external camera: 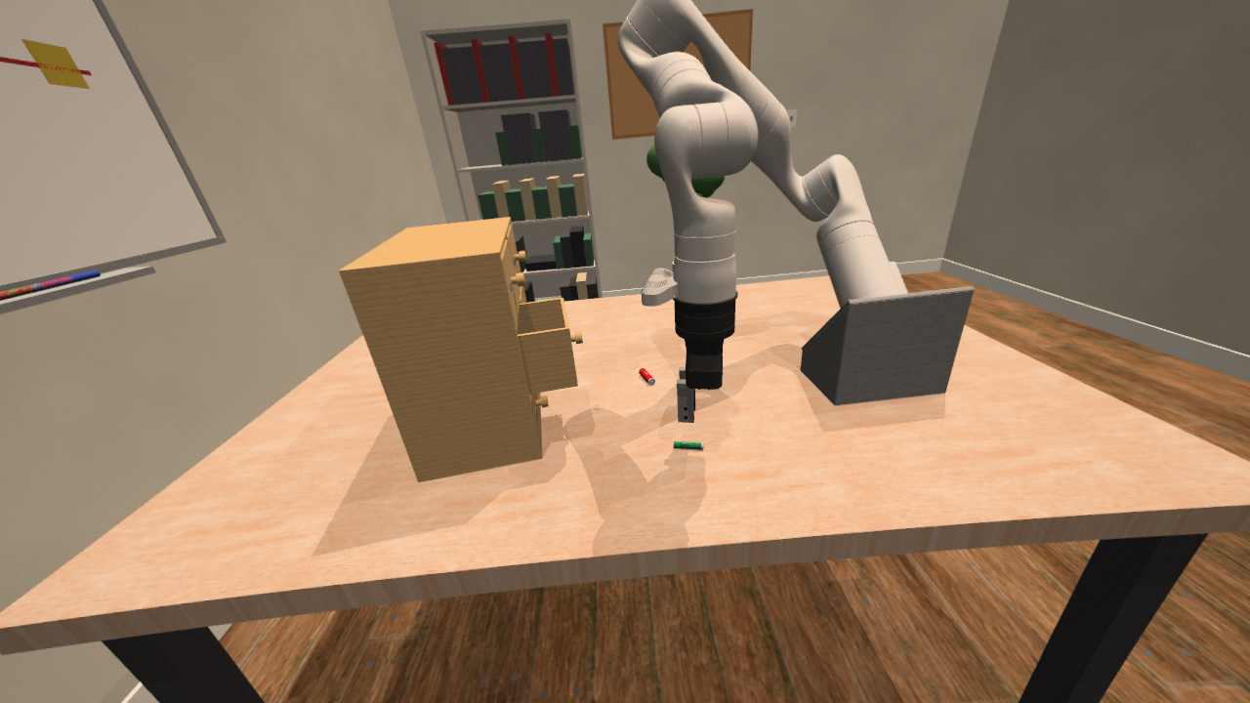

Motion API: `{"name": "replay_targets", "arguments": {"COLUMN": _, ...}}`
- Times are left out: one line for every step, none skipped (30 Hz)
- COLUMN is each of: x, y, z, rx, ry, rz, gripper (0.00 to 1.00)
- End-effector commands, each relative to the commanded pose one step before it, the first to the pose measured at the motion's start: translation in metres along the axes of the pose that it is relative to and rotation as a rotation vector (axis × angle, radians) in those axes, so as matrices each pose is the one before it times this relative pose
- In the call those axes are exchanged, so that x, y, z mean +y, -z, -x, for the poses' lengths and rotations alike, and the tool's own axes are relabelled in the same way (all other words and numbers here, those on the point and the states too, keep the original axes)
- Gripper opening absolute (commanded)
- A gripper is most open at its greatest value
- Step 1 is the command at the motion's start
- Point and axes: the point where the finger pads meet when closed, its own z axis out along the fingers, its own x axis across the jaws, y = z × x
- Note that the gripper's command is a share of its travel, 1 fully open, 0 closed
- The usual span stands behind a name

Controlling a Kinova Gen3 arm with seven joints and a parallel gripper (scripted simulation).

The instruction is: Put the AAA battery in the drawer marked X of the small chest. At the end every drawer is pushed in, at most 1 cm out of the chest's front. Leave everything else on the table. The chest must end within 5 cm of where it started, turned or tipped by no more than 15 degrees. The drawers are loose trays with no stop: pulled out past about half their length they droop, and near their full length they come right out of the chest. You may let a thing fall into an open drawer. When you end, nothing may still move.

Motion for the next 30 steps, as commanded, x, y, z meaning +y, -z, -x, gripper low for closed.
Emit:
{"name": "replay_targets", "arguments": {"x": 0.00125, "y": -0.00718, "z": -0.00095, "rx": 0.00407, "ry": 0.00176, "rz": 0.00252, "gripper": 0.54}}
{"name": "replay_targets", "arguments": {"x": 0.0, "y": 0.0, "z": 0.0, "rx": 0.0, "ry": 0.0, "rz": 0.0, "gripper": 0.54}}
{"name": "replay_targets", "arguments": {"x": 0.0, "y": 0.0, "z": 0.0, "rx": 0.0, "ry": 0.0, "rz": 0.0, "gripper": 0.54}}
{"name": "replay_targets", "arguments": {"x": 0.0, "y": -0.00259, "z": 0.0, "rx": 0.0, "ry": 0.0, "rz": 0.0, "gripper": 0.54}}
{"name": "replay_targets", "arguments": {"x": 0.0, "y": -0.00266, "z": 0.0, "rx": 0.0, "ry": 0.0, "rz": 0.0, "gripper": 0.54}}
{"name": "replay_targets", "arguments": {"x": 0.0, "y": -0.00271, "z": 0.0, "rx": 0.0, "ry": -0.00001, "rz": 0.0, "gripper": 0.54}}
{"name": "replay_targets", "arguments": {"x": 0.00001, "y": -0.00272, "z": 0.0, "rx": 0.0, "ry": 0.00001, "rz": 0.00001, "gripper": 0.54}}
{"name": "replay_targets", "arguments": {"x": -0.00001, "y": -0.00271, "z": 0.0, "rx": 0.0, "ry": -0.00001, "rz": -0.00001, "gripper": 0.54}}
{"name": "replay_targets", "arguments": {"x": 0.0, "y": -0.00264, "z": 0.0, "rx": 0.0, "ry": 0.00001, "rz": 0.00001, "gripper": 0.54}}
{"name": "replay_targets", "arguments": {"x": 0.0, "y": -0.00256, "z": 0.0, "rx": 0.0, "ry": -0.00001, "rz": 0.0, "gripper": 0.54}}
{"name": "replay_targets", "arguments": {"x": 0.0, "y": -0.00243, "z": 0.0, "rx": 0.0, "ry": 0.0, "rz": 0.0, "gripper": 0.54}}
{"name": "replay_targets", "arguments": {"x": 0.0, "y": -0.00227, "z": 0.0, "rx": 0.0, "ry": 0.0, "rz": 0.0, "gripper": 0.54}}
{"name": "replay_targets", "arguments": {"x": 0.0, "y": -0.00209, "z": 0.0, "rx": 0.0, "ry": 0.00001, "rz": 0.00001, "gripper": 0.54}}
{"name": "replay_targets", "arguments": {"x": 0.0, "y": -0.00188, "z": 0.0, "rx": 0.0, "ry": -0.00001, "rz": -0.00001, "gripper": 0.54}}
{"name": "replay_targets", "arguments": {"x": 0.0, "y": -0.00166, "z": 0.0, "rx": 0.0, "ry": 0.00001, "rz": 0.0, "gripper": 0.54}}
{"name": "replay_targets", "arguments": {"x": 0.0, "y": -0.00143, "z": 0.0, "rx": 0.0, "ry": 0.0, "rz": 0.0, "gripper": 0.54}}
{"name": "replay_targets", "arguments": {"x": 0.0, "y": -0.00119, "z": 0.0, "rx": 0.0, "ry": -0.00001, "rz": 0.0, "gripper": 0.54}}
{"name": "replay_targets", "arguments": {"x": 0.0, "y": -0.00096, "z": 0.0, "rx": 0.0, "ry": 0.0, "rz": 0.0, "gripper": 0.54}}
{"name": "replay_targets", "arguments": {"x": 0.0, "y": 0.0, "z": 0.0, "rx": 0.0, "ry": 0.0, "rz": 0.0, "gripper": 0.54}}
{"name": "replay_targets", "arguments": {"x": 0.0, "y": 0.0, "z": 0.0, "rx": 0.0, "ry": 0.0, "rz": 0.0, "gripper": 0.54}}
{"name": "replay_targets", "arguments": {"x": 0.0, "y": -0.00073, "z": 0.0, "rx": 0.0, "ry": 0.0, "rz": 0.0, "gripper": 0.54}}
{"name": "replay_targets", "arguments": {"x": 0.0, "y": -0.00052, "z": 0.0, "rx": 0.0, "ry": 0.0, "rz": 0.0, "gripper": 0.54}}
{"name": "replay_targets", "arguments": {"x": 0.0, "y": -0.00034, "z": 0.0, "rx": 0.0, "ry": 0.0, "rz": 0.0, "gripper": 0.54}}
{"name": "replay_targets", "arguments": {"x": 0.0, "y": -0.00018, "z": 0.0, "rx": 0.0, "ry": 0.0, "rz": 0.0, "gripper": 0.54}}
{"name": "replay_targets", "arguments": {"x": 0.0, "y": -0.00007, "z": 0.0, "rx": 0.0, "ry": 0.0, "rz": 0.0, "gripper": 0.54}}
{"name": "replay_targets", "arguments": {"x": 0.0, "y": -0.00001, "z": 0.0, "rx": 0.0, "ry": 0.0, "rz": 0.0, "gripper": 0.54}}
{"name": "replay_targets", "arguments": {"x": 0.0, "y": 0.0, "z": 0.0, "rx": 0.0, "ry": 0.0, "rz": 0.0, "gripper": 0.54}}
{"name": "replay_targets", "arguments": {"x": 0.0, "y": 0.0, "z": 0.0, "rx": 0.0, "ry": 0.0, "rz": 0.0, "gripper": 0.54}}
{"name": "replay_targets", "arguments": {"x": 0.0, "y": 0.0, "z": 0.0, "rx": 0.0, "ry": 0.0, "rz": 0.0, "gripper": 0.54}}
{"name": "replay_targets", "arguments": {"x": 0.0, "y": 0.0, "z": 0.0, "rx": 0.0, "ry": 0.0, "rz": 0.0, "gripper": 0.54}}
